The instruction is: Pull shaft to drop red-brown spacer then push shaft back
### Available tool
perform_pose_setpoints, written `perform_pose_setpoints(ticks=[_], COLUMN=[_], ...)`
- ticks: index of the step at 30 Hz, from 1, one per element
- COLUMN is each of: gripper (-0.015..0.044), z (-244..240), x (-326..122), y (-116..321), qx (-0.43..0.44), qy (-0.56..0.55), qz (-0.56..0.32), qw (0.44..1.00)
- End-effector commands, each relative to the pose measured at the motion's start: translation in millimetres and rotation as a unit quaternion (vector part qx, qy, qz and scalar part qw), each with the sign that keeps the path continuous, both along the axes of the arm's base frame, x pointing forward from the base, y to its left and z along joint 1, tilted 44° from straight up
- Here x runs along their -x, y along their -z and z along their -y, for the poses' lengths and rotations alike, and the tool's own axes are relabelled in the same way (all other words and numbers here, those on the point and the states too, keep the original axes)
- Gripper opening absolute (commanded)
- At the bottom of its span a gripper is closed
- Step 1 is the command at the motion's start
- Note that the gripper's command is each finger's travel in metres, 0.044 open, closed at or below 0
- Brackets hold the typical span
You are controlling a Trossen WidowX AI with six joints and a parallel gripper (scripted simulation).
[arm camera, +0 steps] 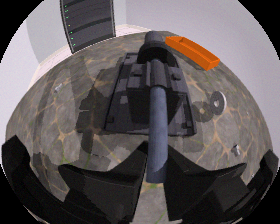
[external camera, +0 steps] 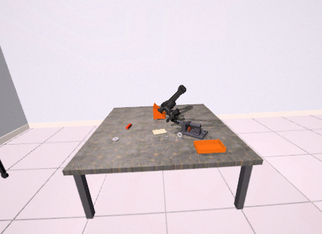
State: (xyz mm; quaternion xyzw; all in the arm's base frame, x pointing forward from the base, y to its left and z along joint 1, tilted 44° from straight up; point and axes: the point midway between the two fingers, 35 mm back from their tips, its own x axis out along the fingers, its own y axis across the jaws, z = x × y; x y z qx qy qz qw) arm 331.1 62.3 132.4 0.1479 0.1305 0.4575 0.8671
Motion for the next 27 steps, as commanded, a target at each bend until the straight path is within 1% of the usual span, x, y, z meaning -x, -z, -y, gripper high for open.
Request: perform_pose_setpoints(ticks=[1, 27], gripper=[0.0, 0.0], z=[-0.7, -2.0], x=[-0.7, -2.3], y=[-1.1, -2.7], qx=[0.003, 0.003], qy=[0.0, 0.0], qz=[0.006, 0.006], qw=[1.0, 1.0])
